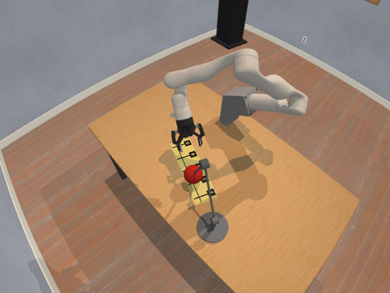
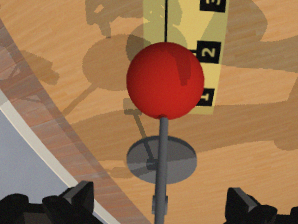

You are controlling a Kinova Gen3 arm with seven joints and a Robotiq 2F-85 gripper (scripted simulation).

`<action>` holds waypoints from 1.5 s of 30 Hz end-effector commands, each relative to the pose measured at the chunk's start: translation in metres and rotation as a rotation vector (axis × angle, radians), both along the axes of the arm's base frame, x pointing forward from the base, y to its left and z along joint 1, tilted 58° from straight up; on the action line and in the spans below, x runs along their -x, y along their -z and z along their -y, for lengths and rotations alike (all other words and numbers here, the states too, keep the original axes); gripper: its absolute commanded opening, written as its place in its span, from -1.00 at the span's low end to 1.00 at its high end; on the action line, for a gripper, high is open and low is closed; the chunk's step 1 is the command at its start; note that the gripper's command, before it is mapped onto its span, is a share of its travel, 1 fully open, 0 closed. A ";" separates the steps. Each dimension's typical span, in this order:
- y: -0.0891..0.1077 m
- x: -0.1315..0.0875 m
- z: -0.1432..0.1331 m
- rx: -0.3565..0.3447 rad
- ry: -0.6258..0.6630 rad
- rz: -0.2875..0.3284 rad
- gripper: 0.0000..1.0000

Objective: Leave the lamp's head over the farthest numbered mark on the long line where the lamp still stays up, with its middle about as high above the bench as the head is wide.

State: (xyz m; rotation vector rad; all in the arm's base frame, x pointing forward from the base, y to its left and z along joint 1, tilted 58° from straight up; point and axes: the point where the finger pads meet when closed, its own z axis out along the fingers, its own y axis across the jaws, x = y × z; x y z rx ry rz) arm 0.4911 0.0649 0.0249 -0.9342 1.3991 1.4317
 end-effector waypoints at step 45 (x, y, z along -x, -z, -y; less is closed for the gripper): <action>-0.006 -0.005 -0.104 0.016 -0.008 -0.007 1.00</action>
